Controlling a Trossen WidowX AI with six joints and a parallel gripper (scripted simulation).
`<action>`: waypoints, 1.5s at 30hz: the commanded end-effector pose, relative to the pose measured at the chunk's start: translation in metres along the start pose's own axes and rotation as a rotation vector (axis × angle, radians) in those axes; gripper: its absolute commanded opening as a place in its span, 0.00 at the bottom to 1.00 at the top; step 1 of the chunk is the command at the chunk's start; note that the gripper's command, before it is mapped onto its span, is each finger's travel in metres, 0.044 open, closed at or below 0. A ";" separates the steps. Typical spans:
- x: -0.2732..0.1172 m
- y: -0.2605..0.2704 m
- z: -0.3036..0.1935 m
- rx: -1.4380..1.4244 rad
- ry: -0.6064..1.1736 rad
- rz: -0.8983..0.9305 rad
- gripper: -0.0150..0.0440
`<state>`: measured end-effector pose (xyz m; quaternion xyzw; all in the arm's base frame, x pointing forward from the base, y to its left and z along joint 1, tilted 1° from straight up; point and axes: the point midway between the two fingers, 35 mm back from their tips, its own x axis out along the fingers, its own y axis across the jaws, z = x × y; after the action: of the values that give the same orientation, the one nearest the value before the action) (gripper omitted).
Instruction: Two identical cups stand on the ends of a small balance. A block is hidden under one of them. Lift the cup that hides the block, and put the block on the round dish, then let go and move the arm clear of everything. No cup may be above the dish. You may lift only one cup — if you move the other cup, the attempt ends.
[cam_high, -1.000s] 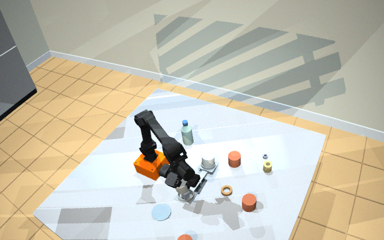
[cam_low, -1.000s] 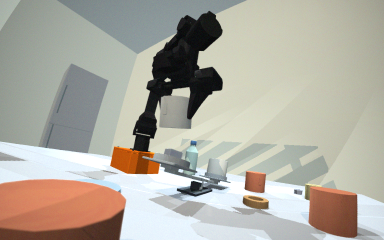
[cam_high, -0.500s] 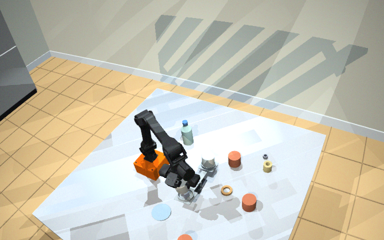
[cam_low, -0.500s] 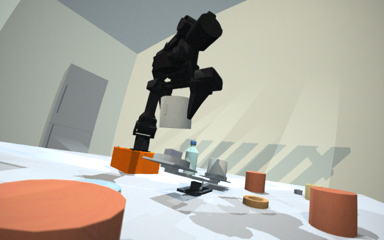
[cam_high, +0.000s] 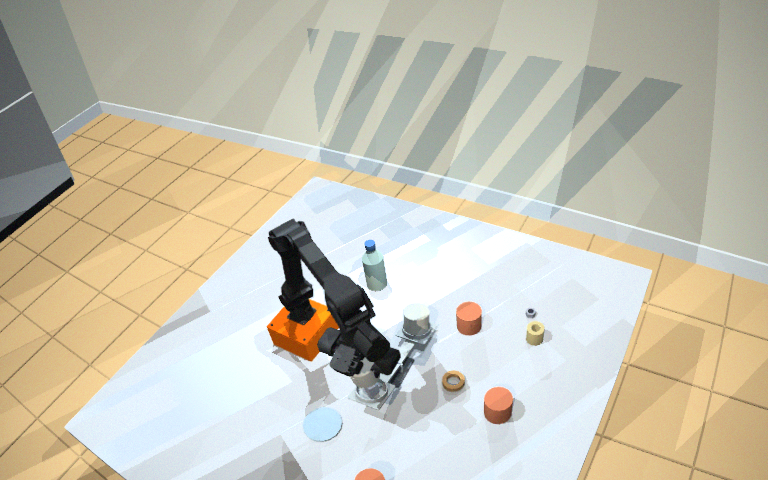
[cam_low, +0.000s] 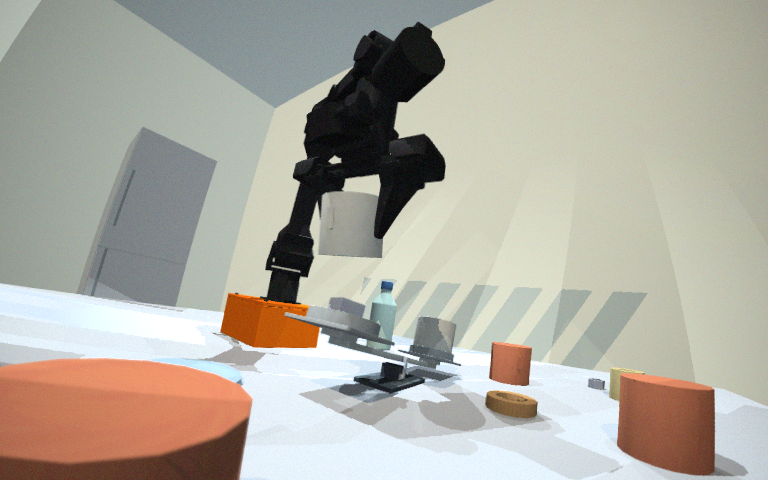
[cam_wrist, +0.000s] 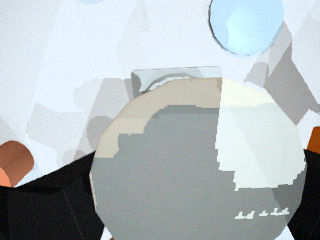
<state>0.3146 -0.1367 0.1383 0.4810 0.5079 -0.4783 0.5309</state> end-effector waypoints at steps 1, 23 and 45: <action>0.000 0.000 0.000 0.000 -0.001 0.001 0.25; 0.024 -0.041 0.051 0.002 -0.006 0.000 0.25; 0.089 -0.203 0.128 0.006 -0.021 -0.013 0.25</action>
<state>0.1466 -0.2767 0.0537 0.4768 0.5052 -0.4904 0.5263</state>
